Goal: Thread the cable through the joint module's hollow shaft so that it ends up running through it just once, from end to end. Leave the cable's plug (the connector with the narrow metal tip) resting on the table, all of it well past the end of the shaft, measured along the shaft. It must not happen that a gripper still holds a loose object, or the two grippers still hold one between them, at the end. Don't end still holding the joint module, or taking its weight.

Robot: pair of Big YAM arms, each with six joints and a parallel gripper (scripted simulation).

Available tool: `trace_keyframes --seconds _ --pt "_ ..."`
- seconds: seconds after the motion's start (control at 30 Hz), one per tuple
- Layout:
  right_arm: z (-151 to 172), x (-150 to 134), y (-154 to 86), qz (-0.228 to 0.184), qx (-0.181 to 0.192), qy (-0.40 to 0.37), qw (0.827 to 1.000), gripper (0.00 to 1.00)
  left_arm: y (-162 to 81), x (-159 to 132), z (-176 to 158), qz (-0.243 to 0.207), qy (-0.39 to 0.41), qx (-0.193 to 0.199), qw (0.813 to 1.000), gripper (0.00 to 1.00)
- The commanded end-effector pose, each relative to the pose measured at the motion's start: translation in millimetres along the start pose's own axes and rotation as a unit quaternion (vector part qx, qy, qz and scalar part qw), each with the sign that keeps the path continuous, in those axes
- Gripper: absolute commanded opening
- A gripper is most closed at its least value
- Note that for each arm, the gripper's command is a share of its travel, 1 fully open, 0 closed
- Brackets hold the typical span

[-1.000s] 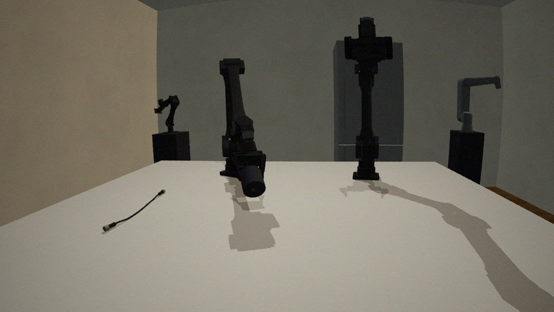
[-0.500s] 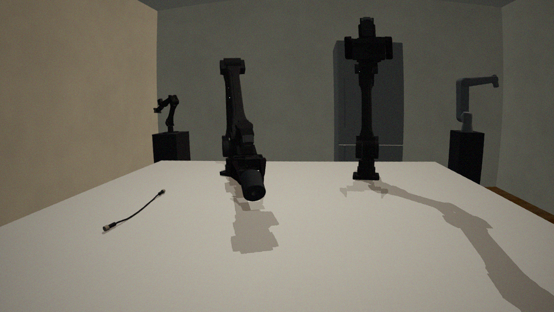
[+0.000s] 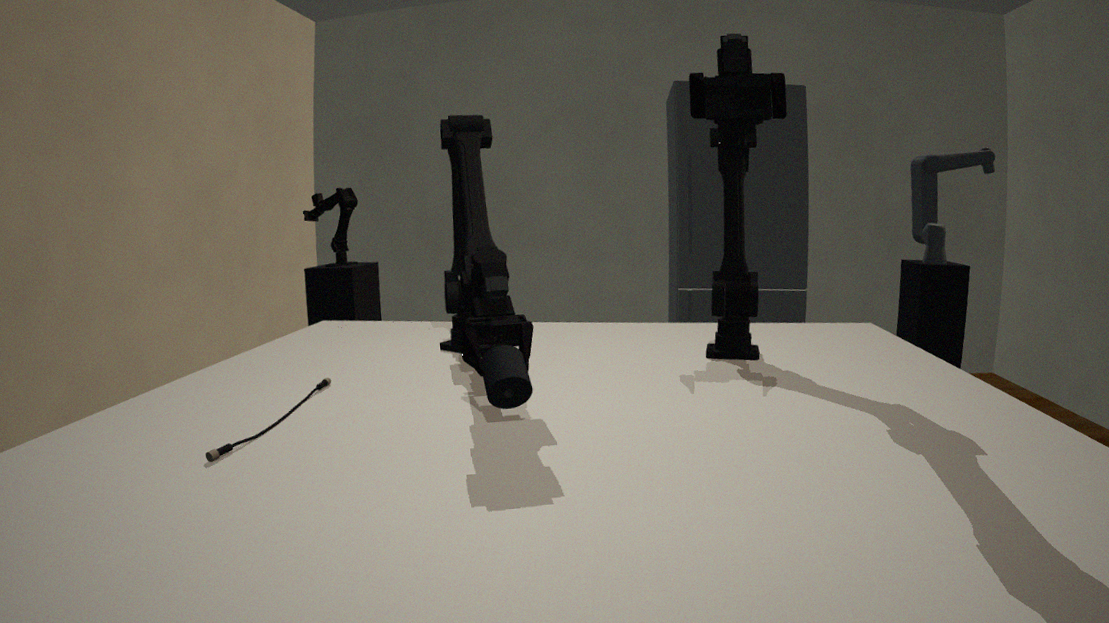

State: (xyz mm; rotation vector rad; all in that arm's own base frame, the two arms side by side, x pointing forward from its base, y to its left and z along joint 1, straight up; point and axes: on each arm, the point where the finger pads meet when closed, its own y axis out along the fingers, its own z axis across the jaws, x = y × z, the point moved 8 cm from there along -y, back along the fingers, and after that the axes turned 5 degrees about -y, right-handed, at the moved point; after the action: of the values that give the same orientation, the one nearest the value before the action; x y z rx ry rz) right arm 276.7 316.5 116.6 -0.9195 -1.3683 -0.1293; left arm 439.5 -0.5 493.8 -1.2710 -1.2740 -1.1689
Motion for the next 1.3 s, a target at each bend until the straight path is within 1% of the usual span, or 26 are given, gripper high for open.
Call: trace_keyframes --seconds 0.0,0.03,0.1,0.13,0.17,0.27,0.37,0.47,0.57,0.73,1.27 --pt "0 44 0 -0.076 -0.005 -0.001 0.997 0.7 2 11 3 -0.01 -0.004 0.004 1.0 1.0" --pt "-1 48 1 -0.081 -0.005 -0.001 0.997 0.7 2 11 3 -0.01 -0.004 0.004 1.0 1.0" --pt "-1 48 1 -0.081 -0.005 -0.001 0.997 0.7 2 11 3 -0.01 -0.004 0.004 1.0 1.0" --pt "-2 44 1 -0.077 -0.007 -0.001 0.997 0.7 2 11 3 -0.01 -0.004 0.004 1.0 1.0" --pt "-1 49 3 -0.084 -0.005 -0.001 0.996 0.7 2 11 3 -0.01 -0.004 0.004 1.0 1.0" --pt "-1 47 5 -0.084 -0.005 -0.001 0.996 0.7 2 11 3 -0.01 -0.004 0.004 1.0 1.0" --pt "0 33 4 -0.073 -0.005 -0.002 0.997 0.7 2 11 3 -0.01 -0.004 0.004 1.0 1.0" --pt "0 39 8 -0.082 -0.005 -0.001 0.997 0.7 2 11 3 -0.01 -0.004 0.004 1.0 1.0" --pt "1 28 7 -0.073 -0.004 -0.002 0.997 0.7 2 11 3 -0.01 -0.004 0.004 1.0 1.0" --pt "0 35 11 -0.082 -0.005 -0.001 0.997 0.7 2 11 3 -0.01 -0.004 0.004 1.0 1.0" --pt "0 33 12 -0.083 -0.005 -0.001 0.997 0.7 2 11 3 -0.01 -0.004 0.004 1.0 1.0"
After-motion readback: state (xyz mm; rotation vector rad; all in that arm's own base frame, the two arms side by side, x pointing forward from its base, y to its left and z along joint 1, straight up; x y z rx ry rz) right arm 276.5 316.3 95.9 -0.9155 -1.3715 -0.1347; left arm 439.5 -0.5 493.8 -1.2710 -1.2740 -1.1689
